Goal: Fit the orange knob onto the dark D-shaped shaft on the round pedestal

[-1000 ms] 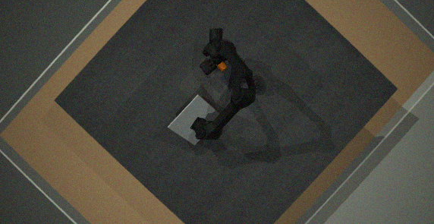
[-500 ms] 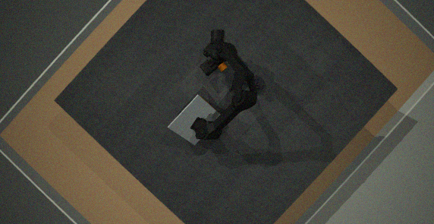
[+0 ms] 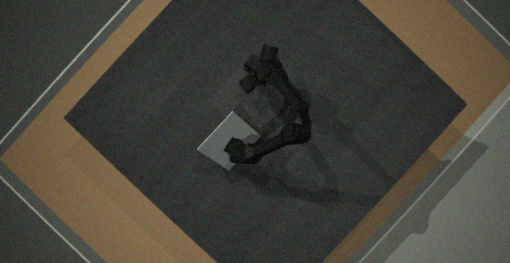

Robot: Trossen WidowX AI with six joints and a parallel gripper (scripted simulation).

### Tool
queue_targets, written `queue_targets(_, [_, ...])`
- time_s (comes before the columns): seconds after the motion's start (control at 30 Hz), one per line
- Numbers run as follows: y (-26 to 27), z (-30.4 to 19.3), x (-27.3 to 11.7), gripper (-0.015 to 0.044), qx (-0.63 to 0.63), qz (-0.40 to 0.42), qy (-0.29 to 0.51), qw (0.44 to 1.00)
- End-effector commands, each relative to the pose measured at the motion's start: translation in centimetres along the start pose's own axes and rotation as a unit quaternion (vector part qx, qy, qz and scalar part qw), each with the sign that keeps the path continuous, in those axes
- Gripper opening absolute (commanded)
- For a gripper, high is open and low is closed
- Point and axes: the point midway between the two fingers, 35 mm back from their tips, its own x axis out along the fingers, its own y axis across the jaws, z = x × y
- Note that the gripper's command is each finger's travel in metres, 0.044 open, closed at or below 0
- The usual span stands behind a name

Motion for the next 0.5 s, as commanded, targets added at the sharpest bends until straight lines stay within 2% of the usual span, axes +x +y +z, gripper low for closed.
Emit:
queue_targets(0.0, [0.1, -0.4, -0.2, 0.0179, -0.002, 0.002, -0.030, 1.000])
queue_targets(0.47, [0.1, -1.9, -0.8, 0.0179, -0.002, 0.003, -0.150, 0.989])
